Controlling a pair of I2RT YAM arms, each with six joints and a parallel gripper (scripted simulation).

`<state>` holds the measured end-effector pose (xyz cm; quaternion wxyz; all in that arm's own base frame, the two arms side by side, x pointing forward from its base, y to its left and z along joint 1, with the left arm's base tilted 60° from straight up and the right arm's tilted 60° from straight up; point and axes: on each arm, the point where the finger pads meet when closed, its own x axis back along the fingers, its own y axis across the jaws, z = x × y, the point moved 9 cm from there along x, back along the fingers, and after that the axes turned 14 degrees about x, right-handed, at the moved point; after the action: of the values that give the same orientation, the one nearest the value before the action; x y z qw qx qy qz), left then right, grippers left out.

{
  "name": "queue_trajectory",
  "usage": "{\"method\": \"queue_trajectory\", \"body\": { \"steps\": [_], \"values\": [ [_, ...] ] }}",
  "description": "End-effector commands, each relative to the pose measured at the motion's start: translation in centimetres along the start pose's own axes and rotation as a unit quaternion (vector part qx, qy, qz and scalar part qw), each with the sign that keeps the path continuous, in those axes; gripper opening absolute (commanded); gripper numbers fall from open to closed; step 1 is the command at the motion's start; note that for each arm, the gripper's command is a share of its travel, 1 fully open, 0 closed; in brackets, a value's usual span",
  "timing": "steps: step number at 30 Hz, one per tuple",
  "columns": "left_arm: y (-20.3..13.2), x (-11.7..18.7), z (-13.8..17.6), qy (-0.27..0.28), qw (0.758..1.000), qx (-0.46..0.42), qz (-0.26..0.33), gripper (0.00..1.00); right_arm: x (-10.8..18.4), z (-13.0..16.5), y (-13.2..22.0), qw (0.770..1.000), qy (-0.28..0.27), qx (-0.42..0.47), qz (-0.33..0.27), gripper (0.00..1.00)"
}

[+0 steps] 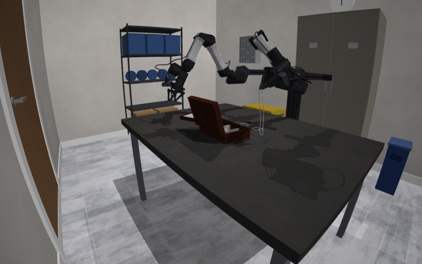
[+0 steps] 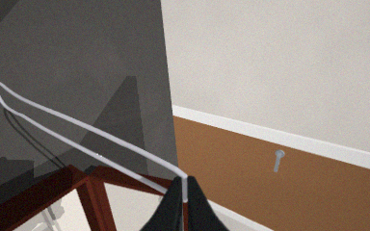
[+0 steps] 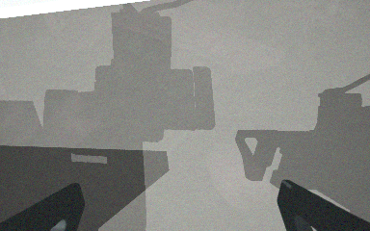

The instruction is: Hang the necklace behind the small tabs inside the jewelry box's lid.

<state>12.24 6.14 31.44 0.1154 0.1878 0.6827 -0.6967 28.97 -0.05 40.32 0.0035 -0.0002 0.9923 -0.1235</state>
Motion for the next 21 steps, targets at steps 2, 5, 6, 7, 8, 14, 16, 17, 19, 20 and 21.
{"method": "queue_trajectory", "body": {
  "steps": [2, 5, 6, 7, 8, 14, 16, 17, 19, 20, 21],
  "values": [
    [0.3, -0.4, 0.3, 0.001, 0.999, -0.020, 0.029, 0.03, 2.0, -2.7, -0.5, 0.999, -0.039, -0.003, 0.010, 1.00],
    [0.5, -0.8, 0.8, 0.005, 0.998, -0.028, 0.054, 0.03, 2.0, -2.7, -0.5, 0.999, -0.039, -0.003, 0.010, 1.00],
    [0.7, -0.9, 0.9, 0.008, 0.998, -0.028, 0.060, 0.03, 2.0, -2.7, -0.5, 0.999, -0.039, -0.003, 0.010, 1.00],
    [0.8, -1.0, 1.1, 0.011, 0.997, -0.028, 0.066, 0.03, 2.0, -2.7, -0.5, 0.999, -0.039, -0.003, 0.010, 1.00],
    [0.9, -1.1, 1.4, 0.014, 0.997, -0.027, 0.071, 0.03, 2.0, -2.7, -0.5, 0.999, -0.039, -0.003, 0.010, 1.00],
    [1.3, -1.6, 2.2, 0.023, 0.995, -0.026, 0.093, 0.03, 2.0, -2.7, -0.5, 0.999, -0.039, -0.003, 0.010, 1.00],
    [1.6, -1.8, 2.7, 0.029, 0.994, -0.021, 0.101, 0.03, 2.0, -2.7, -0.5, 0.999, -0.039, -0.003, 0.010, 1.00],
    [1.7, -1.9, 2.9, 0.031, 0.994, -0.020, 0.105, 0.03, 2.0, -2.7, -0.5, 0.999, -0.039, -0.003, 0.010, 1.00],
    [1.9, -2.2, 3.4, 0.034, 0.993, -0.017, 0.114, 0.03, 2.0, -2.7, -0.5, 0.999, -0.039, -0.003, 0.010, 1.00],
    [1.9, -2.3, 3.6, 0.036, 0.992, -0.016, 0.118, 0.03, 2.0, -2.7, -0.5, 0.999, -0.039, -0.003, 0.010, 1.00],
    [2.0, -2.4, 3.8, 0.036, 0.992, -0.015, 0.123, 0.03, 2.0, -2.7, -0.5, 0.999, -0.039, -0.003, 0.010, 1.00]
  ]
}}
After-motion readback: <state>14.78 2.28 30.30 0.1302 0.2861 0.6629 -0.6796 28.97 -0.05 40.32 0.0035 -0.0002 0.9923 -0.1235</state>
